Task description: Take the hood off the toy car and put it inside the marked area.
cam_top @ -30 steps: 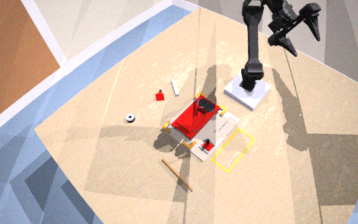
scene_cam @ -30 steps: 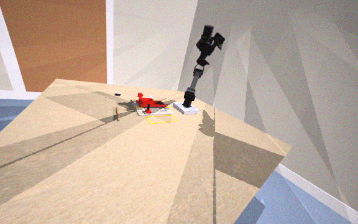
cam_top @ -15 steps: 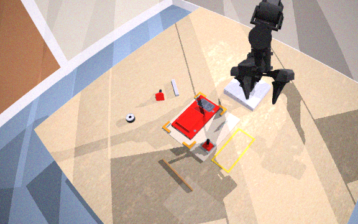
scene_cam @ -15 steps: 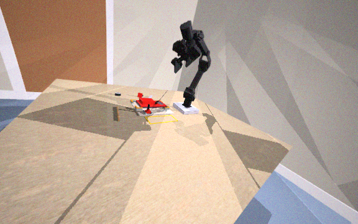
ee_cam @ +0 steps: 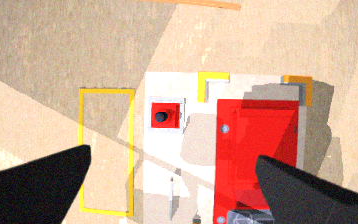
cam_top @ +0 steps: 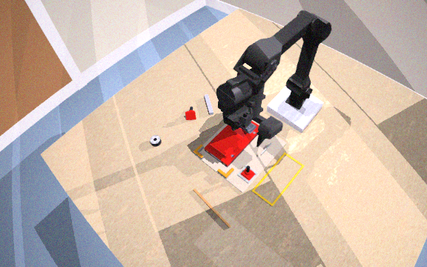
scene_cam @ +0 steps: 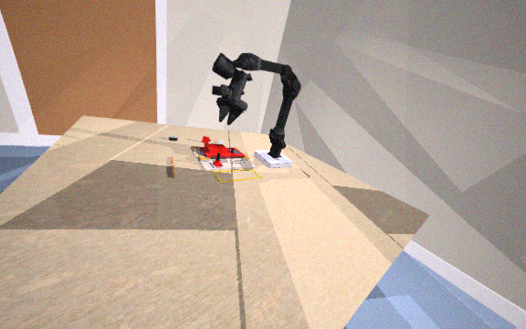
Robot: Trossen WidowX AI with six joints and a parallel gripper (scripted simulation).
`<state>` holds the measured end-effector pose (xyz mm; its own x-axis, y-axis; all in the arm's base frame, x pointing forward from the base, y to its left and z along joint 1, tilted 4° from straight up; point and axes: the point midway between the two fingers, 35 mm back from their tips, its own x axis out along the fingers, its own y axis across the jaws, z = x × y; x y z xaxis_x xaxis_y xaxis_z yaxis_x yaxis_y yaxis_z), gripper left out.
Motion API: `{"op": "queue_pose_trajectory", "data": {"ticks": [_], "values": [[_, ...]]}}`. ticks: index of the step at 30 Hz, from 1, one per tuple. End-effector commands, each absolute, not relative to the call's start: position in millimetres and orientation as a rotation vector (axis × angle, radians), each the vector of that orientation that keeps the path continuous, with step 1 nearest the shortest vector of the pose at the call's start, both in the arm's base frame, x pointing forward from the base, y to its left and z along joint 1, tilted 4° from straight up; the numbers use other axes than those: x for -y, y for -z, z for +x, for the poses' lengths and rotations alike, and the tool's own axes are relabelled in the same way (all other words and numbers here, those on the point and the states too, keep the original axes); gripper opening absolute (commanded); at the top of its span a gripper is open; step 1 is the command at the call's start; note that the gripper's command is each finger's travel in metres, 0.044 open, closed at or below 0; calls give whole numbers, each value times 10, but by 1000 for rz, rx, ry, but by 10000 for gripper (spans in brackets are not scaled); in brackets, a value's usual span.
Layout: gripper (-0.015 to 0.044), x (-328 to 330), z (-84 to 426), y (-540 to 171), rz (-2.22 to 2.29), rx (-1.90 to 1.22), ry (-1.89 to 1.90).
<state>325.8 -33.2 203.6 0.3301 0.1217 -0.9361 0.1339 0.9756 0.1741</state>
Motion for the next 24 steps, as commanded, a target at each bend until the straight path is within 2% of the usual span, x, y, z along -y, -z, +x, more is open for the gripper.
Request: {"op": "queue_pose_trajectory", "data": {"ticks": [1, 8, 24], "values": [[440, 695, 3283, -1716, 183, -1335, 38], [440, 1194, 3101, -1216, 109, -1496, 30], [440, 1200, 3105, -1118, 107, -1499, 30]]}}
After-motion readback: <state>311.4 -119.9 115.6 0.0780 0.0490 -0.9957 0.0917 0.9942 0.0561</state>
